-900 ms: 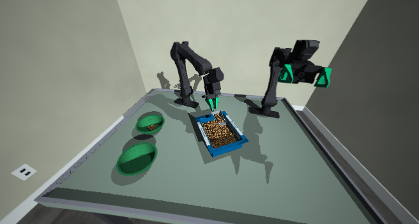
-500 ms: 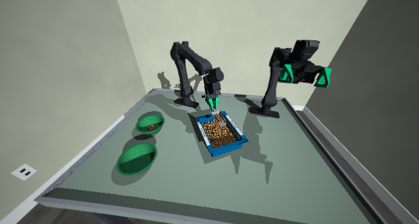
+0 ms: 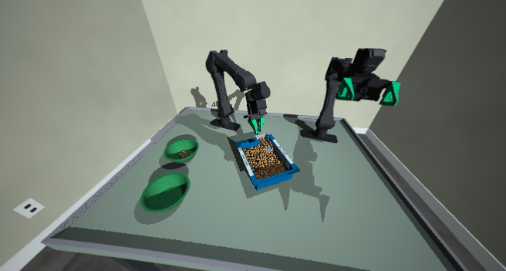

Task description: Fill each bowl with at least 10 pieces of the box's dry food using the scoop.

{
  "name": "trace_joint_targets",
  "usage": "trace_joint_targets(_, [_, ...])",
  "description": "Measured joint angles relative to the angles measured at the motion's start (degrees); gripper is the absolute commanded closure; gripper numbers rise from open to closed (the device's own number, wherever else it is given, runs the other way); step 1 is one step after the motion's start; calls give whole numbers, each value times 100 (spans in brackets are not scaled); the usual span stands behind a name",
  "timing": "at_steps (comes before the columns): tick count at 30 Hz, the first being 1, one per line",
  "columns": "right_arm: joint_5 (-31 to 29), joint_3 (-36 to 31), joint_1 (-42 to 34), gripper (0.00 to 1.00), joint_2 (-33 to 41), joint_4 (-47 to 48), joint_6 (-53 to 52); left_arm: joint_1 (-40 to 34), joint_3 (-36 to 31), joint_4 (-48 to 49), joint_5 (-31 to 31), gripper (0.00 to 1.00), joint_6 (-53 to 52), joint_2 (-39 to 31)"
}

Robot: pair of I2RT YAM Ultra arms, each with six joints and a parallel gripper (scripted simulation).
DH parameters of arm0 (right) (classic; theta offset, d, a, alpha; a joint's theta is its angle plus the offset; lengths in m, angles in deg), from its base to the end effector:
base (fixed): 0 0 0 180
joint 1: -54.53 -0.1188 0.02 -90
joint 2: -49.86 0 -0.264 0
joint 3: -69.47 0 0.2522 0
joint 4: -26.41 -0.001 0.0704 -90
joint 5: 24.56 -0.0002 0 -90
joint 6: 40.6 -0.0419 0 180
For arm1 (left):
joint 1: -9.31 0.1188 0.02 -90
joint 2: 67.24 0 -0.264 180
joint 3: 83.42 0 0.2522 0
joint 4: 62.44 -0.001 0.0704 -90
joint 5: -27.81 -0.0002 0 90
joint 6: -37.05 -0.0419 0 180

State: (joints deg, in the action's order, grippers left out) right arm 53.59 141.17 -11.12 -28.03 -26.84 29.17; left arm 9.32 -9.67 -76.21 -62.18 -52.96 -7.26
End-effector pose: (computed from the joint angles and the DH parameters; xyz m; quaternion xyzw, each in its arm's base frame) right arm 0.1190 0.2445 0.2537 -0.3453 0.8956 0.1057 0.2597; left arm 0.2452 0.0011 0.4072 -0.0001 0.7071 0.0002 0.7071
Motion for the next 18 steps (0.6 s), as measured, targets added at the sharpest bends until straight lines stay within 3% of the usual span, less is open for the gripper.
trace_joint_targets(18, [9,-42,31,100,4,4,11,0,0,0,0,0,0,0])
